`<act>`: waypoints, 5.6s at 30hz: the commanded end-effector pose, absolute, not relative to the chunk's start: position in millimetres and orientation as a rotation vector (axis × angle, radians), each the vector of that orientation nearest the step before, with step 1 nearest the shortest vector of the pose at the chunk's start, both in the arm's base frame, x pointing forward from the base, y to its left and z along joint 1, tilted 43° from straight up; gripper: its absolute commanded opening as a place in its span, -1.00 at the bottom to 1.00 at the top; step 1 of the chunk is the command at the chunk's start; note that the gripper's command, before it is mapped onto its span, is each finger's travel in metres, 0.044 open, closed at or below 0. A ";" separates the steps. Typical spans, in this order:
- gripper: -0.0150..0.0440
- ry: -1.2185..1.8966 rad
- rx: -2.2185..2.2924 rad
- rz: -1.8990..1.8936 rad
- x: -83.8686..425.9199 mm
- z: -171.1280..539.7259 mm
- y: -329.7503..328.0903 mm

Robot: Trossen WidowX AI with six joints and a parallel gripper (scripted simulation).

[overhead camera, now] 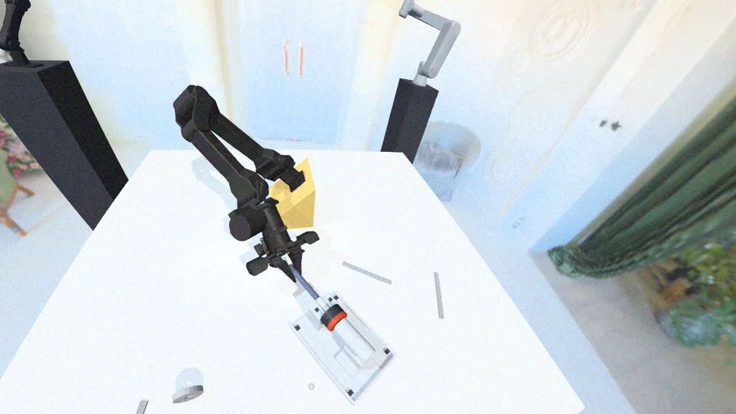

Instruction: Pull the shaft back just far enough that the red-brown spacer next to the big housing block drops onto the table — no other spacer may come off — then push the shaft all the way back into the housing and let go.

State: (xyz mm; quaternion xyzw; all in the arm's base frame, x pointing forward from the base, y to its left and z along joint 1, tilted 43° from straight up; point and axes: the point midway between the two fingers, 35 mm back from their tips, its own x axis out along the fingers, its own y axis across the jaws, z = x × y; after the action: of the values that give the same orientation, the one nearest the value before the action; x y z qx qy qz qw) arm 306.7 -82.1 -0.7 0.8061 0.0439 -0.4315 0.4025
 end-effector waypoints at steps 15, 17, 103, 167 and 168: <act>-0.49 0.115 2.033 -1.090 304.5 -0.2 -82.5; -0.49 0.115 2.033 -1.090 304.3 -0.2 -82.6; -0.49 0.115 2.034 -1.089 319.5 -4.3 -78.0; -0.49 0.115 2.035 -1.088 342.8 -11.7 -70.4; -0.49 0.115 2.035 -1.088 343.2 -11.8 -70.3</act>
State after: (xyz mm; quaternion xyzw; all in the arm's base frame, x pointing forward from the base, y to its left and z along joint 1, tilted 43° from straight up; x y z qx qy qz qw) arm 340.6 -71.2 -12.2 0.8043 0.0456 -0.4326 0.4049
